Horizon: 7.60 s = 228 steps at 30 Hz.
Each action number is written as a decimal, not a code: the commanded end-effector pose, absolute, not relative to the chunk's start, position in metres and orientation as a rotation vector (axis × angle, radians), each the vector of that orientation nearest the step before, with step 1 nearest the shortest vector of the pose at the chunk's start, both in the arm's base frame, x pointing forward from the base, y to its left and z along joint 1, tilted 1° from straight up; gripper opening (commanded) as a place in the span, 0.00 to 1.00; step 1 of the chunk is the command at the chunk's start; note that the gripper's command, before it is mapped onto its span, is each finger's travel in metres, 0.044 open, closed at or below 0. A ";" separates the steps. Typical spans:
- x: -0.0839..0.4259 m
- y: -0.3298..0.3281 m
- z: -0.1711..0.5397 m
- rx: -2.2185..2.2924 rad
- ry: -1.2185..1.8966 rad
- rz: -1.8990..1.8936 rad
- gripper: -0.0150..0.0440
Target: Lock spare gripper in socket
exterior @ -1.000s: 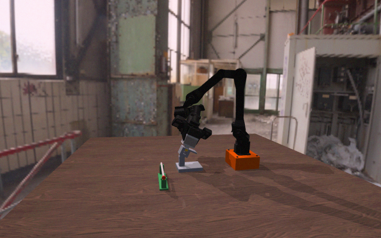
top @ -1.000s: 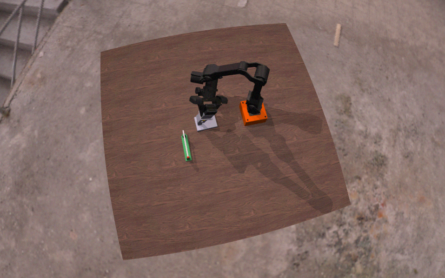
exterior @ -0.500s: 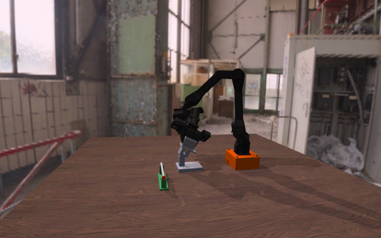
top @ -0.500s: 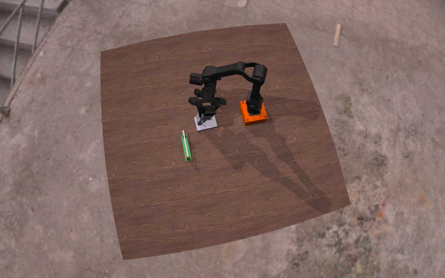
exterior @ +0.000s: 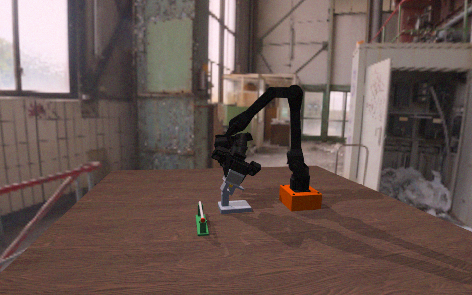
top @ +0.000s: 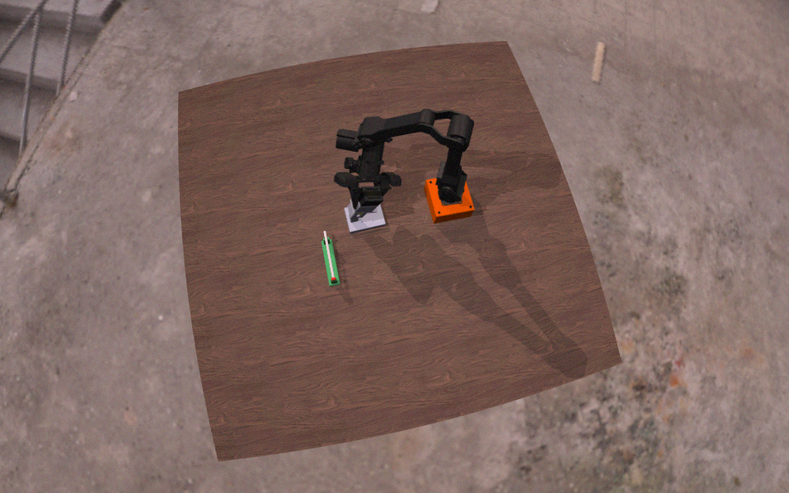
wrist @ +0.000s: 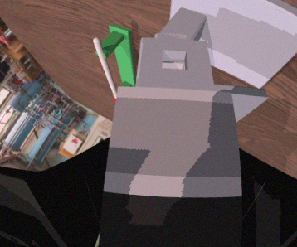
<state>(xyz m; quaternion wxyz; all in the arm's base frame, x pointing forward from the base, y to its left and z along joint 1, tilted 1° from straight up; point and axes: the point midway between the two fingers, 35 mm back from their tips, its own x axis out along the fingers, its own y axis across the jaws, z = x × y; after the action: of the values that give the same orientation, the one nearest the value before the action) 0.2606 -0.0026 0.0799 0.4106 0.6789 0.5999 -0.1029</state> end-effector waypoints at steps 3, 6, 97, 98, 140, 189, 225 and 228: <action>0.261 -0.003 0.080 1.708 1.510 -0.258 0.83; 0.261 -0.003 0.080 1.708 1.510 -0.258 0.97; 0.257 0.094 0.200 0.960 1.486 0.006 0.56; 0.265 0.093 0.198 0.842 1.484 0.051 0.56; 0.393 0.129 0.120 -1.404 1.337 1.086 0.56; 0.390 0.135 0.003 -1.404 1.337 1.087 0.56; 0.389 0.134 0.042 -1.404 1.337 1.086 0.25; 0.389 0.133 0.053 -1.404 1.337 1.086 0.25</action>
<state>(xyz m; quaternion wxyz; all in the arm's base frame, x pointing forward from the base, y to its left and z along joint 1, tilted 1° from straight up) 0.3875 0.1336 0.0401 0.4398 -0.5647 0.5410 0.4416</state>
